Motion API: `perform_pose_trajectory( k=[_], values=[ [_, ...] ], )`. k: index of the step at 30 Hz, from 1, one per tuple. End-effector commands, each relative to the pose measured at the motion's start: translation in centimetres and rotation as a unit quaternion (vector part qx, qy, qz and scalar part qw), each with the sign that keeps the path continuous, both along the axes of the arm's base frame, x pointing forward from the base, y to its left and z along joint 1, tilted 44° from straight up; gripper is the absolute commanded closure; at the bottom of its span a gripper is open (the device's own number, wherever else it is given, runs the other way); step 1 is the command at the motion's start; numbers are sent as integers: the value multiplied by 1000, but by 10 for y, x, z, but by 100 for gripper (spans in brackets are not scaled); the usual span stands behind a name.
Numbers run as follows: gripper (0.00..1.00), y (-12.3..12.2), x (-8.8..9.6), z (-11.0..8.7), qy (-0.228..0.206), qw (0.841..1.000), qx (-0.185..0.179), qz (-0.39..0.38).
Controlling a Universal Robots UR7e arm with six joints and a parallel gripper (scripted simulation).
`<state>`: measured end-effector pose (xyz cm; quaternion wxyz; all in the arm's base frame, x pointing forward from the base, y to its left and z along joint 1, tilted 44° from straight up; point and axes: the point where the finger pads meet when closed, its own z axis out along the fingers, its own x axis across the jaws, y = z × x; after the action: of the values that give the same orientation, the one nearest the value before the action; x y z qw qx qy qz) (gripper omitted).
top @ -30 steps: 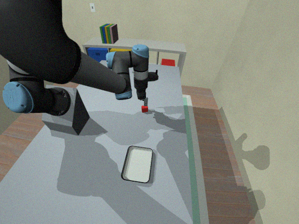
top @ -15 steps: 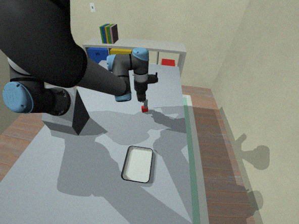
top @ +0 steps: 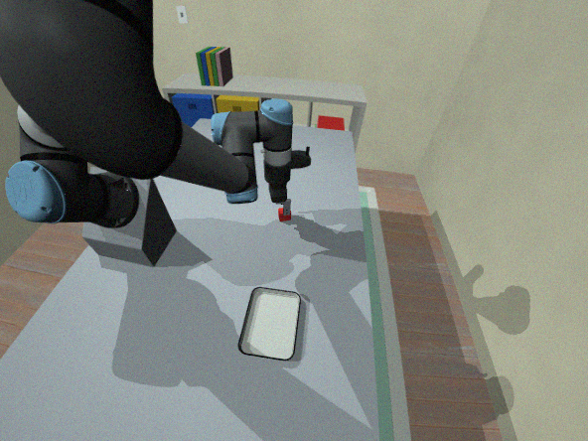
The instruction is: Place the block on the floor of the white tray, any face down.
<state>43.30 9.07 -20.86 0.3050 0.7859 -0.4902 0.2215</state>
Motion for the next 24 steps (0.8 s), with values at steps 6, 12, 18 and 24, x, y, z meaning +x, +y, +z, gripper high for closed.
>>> perform_pose_trajectory(
  k=[6, 12, 18, 24],
  values=[
    [10, -1, -2, -1, 1, 1000, -1, 1],
    [10, -1, -2, -1, 1, 1000, -1, 1],
    [10, -4, -2, -3, 2, 1000, -1, 0],
    [10, -10, -2, -9, 2, 1000, -1, 0]
  ],
)
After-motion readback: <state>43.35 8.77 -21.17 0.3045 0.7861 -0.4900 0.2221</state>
